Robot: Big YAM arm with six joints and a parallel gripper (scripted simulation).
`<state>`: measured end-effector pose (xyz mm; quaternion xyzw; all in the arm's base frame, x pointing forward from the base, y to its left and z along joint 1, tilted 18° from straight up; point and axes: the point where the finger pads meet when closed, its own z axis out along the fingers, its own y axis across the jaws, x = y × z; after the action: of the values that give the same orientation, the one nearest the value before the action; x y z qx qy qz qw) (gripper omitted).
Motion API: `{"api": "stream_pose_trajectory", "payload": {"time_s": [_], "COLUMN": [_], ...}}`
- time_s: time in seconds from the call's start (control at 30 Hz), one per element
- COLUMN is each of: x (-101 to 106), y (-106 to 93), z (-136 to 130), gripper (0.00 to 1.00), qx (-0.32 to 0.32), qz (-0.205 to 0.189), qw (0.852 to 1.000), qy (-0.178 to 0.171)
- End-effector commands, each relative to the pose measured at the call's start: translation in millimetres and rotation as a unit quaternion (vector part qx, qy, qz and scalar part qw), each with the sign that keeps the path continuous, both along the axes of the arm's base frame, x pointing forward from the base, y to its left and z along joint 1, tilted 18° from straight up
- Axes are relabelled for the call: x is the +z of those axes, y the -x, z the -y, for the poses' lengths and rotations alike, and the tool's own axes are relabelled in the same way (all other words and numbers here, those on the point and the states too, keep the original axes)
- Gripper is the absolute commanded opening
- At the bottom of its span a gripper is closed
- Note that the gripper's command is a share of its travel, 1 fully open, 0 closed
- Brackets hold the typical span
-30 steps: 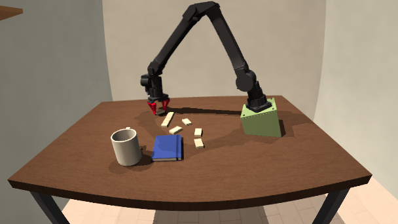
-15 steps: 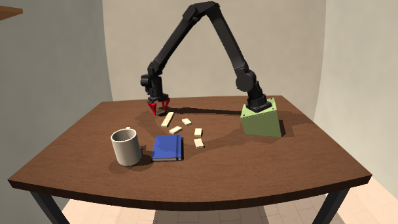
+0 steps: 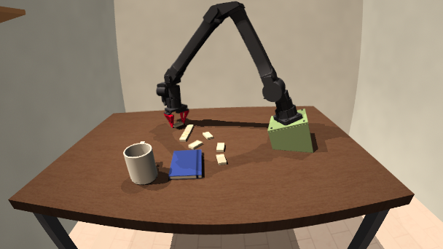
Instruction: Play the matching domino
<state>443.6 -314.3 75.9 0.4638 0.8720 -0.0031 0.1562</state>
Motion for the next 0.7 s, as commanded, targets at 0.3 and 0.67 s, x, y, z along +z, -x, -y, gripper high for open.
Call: {"api": "stream_pose_trajectory", "payload": {"time_s": [0.3,0.67], "x": [2.4,4.5], "y": [-3.8,-1.8], "z": [-2.9,0.4], "gripper": [0.72,0.72], "qx": [0.002,0.0], "qz": [0.004,0.004], "qw": [1.0,1.0], "qy": [0.002,0.003]}}
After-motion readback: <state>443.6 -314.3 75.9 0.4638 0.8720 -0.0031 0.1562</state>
